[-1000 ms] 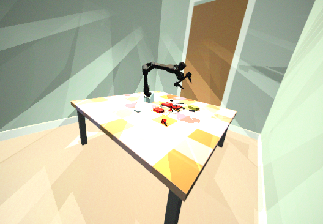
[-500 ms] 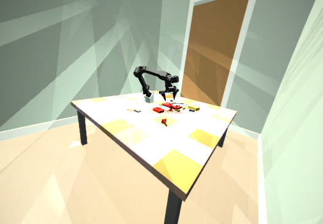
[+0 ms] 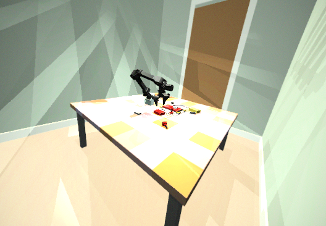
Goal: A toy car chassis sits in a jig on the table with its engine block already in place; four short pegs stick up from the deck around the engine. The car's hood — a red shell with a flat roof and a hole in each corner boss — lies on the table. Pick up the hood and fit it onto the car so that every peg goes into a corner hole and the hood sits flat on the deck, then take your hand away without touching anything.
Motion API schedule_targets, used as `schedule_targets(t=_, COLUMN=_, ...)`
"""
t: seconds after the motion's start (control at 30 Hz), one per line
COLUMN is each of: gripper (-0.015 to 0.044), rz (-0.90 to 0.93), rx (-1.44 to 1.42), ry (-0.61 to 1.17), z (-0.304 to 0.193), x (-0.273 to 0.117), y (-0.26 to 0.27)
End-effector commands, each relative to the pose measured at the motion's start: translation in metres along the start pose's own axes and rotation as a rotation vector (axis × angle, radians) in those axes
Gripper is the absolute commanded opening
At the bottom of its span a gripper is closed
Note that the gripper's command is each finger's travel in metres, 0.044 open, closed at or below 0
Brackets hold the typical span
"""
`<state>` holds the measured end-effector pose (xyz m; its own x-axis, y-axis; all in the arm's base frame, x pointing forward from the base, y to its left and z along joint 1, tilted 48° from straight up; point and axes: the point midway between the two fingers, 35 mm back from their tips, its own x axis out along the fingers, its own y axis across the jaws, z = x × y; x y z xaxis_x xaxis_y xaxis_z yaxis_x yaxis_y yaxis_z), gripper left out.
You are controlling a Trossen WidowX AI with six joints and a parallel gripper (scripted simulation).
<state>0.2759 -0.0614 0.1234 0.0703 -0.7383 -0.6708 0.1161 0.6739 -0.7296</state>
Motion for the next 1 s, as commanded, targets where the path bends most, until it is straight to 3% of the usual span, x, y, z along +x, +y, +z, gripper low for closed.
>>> schedule_targets(t=0.0, gripper=0.044, rz=0.004, rx=-0.01, ry=0.009, z=-0.002, x=0.001, y=-0.003)
schedule_targets(t=0.97, gripper=0.044, rz=0.006, rx=-0.01, ry=0.008, z=-0.001, x=0.024, y=-0.002)
